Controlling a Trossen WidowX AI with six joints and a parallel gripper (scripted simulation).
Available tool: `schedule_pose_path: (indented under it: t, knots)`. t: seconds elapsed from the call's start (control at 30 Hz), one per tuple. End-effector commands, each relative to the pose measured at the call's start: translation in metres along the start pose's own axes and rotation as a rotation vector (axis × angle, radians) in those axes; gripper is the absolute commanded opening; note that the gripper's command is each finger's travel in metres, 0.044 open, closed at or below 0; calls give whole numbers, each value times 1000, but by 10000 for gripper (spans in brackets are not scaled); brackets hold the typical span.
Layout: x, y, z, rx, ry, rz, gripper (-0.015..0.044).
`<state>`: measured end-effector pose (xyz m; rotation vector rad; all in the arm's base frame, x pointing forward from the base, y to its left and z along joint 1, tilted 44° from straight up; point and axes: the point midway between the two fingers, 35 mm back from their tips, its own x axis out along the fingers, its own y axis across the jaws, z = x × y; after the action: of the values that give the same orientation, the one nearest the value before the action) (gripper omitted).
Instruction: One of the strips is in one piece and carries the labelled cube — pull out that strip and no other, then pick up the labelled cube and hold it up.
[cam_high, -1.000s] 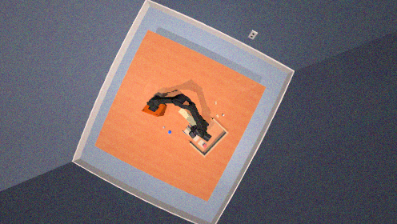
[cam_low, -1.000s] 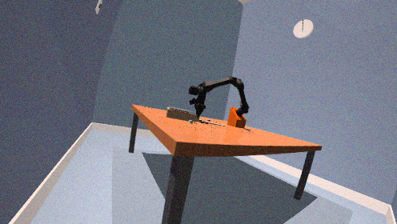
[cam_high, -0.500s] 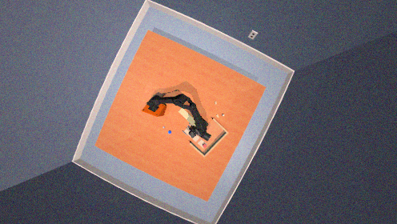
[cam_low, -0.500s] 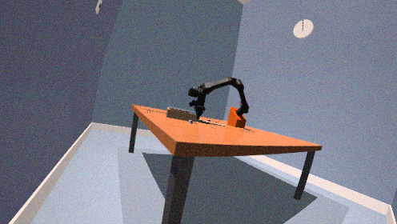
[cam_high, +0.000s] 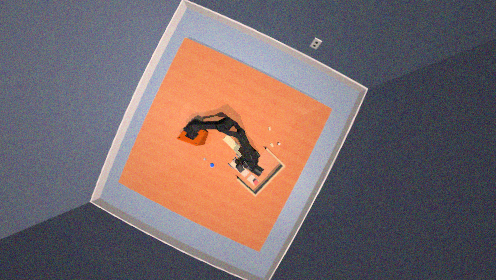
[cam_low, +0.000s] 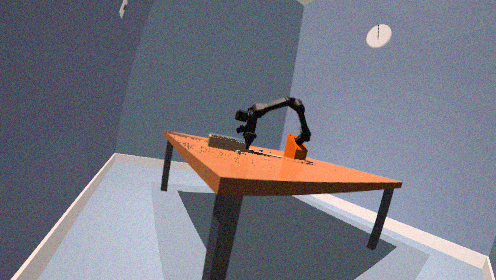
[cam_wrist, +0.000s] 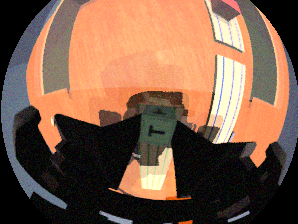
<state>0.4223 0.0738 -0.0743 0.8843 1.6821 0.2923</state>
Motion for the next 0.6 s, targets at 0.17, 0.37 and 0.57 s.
schedule_pose_path:
  t: [0.17,0.37,0.57]
  knots:
    - [-4,-2,-4,1,0,0,0]
    - [-22,-12,-24,5,2,-2,0]
    - [-37,-22,-45,9,5,-2,0]
